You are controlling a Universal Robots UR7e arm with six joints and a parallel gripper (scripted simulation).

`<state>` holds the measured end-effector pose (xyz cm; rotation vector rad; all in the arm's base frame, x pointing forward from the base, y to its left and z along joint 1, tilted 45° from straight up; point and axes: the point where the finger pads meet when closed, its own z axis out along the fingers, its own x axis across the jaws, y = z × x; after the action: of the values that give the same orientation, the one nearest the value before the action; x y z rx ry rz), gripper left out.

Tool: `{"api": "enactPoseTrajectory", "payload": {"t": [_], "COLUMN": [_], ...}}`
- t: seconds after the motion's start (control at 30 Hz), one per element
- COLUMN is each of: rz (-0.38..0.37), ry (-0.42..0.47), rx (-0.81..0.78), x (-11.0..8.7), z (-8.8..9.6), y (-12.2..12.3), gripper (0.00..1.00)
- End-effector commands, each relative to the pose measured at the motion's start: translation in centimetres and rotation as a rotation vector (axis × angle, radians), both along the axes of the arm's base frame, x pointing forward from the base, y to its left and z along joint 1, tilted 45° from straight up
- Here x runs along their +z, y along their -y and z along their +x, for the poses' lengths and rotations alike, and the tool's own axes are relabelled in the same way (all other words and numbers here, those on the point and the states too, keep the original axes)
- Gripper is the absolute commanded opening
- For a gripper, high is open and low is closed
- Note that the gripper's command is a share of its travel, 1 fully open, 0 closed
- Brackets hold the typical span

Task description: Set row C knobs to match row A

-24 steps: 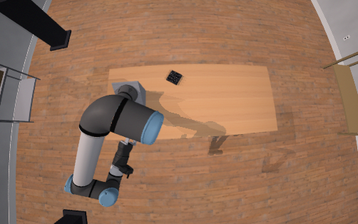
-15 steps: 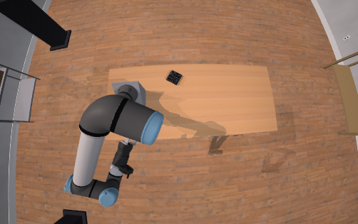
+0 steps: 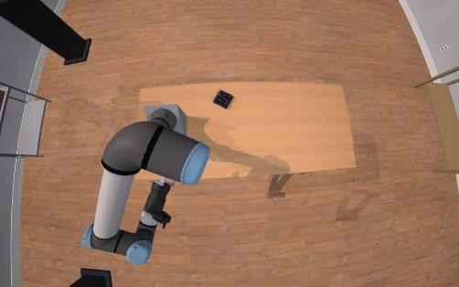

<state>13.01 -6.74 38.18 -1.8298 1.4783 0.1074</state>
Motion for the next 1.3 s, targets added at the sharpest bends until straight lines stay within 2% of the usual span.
{"api": "enactPoseTrajectory", "payload": {"t": [0.0, 0.87, 1.27], "rz": [-0.002, -0.035, -0.089], "ry": [-0.001, 0.011, 0.027], "rx": [0.004, 0.095, 0.234], "x": [0.0, -0.8, -1.9], "z": [0.0, -0.4, -0.8], "y": [0.0, 0.4, 1.1], "gripper": [1.00, 1.00, 1.00]}}
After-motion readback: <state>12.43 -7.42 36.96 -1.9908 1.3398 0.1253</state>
